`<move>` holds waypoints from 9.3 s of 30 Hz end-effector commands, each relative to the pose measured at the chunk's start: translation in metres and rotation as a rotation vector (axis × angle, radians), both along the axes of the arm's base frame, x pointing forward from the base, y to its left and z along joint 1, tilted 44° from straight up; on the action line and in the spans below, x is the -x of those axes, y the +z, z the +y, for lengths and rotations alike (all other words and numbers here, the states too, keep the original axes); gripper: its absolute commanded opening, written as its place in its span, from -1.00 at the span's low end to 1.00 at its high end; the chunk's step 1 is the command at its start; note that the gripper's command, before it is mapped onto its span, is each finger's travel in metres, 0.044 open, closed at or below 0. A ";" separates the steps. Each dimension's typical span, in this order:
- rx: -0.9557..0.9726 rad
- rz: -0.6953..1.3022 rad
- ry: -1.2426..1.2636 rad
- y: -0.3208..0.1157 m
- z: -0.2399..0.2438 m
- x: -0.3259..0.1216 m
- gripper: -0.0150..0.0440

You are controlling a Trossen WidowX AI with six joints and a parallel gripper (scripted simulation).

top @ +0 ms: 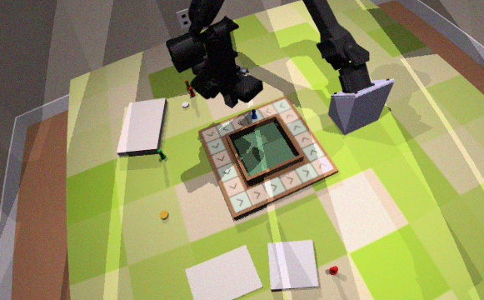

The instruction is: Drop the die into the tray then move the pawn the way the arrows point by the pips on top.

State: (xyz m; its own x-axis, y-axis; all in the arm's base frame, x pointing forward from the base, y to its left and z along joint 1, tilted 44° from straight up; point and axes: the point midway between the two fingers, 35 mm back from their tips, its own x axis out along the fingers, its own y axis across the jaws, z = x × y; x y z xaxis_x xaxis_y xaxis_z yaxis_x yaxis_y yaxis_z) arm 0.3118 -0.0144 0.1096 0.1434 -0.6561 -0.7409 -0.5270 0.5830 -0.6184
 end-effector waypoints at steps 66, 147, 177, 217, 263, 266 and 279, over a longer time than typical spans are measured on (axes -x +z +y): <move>-0.626 0.461 1.093 -0.103 0.052 0.051 -0.49; -0.094 -0.557 -0.623 -0.028 -0.031 0.048 0.19; -0.094 -0.557 -0.623 -0.051 -0.054 0.045 0.19; -0.103 -0.553 -0.625 -0.048 -0.046 0.040 -0.49; -0.093 -0.560 -0.623 -0.053 -0.052 0.001 -0.49; -0.093 -0.560 -0.623 -0.054 -0.054 0.000 -0.49; -0.093 -0.560 -0.622 -0.065 -0.064 -0.002 -0.49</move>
State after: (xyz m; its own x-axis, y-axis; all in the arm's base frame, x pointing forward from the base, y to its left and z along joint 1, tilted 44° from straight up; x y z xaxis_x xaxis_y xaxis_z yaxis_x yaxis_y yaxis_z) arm 0.3149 -0.0751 0.0511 0.1485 -0.6749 -0.7228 0.2897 0.7285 -0.6207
